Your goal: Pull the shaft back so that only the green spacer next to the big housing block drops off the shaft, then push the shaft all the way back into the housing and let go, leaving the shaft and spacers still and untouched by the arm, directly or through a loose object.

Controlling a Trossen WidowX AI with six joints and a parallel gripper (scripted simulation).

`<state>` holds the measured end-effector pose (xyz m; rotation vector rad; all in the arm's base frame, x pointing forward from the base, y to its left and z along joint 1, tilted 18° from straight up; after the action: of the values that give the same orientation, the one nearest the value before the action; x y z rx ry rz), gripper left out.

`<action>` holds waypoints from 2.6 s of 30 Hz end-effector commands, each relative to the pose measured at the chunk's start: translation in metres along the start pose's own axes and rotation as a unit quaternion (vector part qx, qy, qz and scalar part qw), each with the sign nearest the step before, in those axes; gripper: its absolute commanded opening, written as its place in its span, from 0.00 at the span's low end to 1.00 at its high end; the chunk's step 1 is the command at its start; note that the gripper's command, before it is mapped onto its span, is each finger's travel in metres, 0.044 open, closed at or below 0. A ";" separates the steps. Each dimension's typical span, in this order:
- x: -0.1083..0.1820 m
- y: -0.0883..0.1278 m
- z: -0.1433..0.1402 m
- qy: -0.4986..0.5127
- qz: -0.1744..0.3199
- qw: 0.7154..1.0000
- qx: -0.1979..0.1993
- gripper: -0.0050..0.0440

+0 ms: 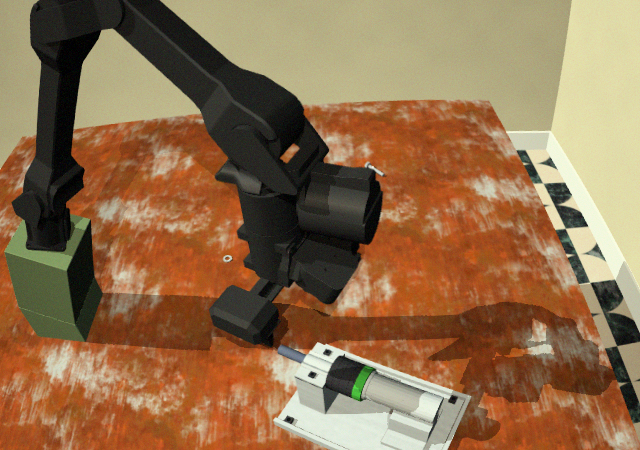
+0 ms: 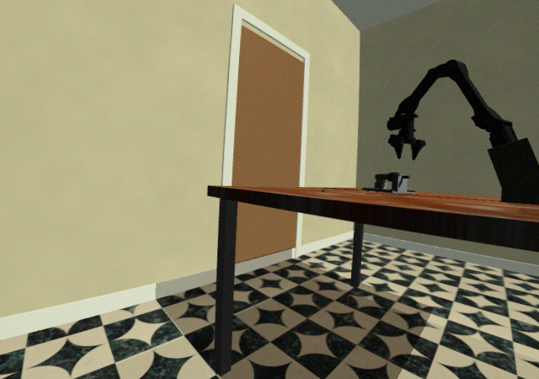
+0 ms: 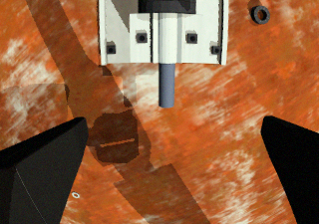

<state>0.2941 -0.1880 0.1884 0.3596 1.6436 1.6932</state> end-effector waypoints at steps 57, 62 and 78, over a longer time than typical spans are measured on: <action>0.037 -0.081 0.015 0.577 -0.098 0.808 0.060 1.00; 0.045 -0.091 0.014 0.688 -0.118 0.709 0.103 1.00; 0.076 -0.104 0.007 0.899 -0.108 0.334 0.262 1.00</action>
<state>0.2845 -0.1462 0.0726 -2.1278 3.1371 0.8304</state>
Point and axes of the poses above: the point midway between the two fingers, 35 mm back from their tips, its own y axis back along the fingers, its own z axis across the jaws, x = y × z, the point moved 7 cm from there along y, back along the fingers, and after that the axes turned 2 degrees about -y, right-handed, at the moved point
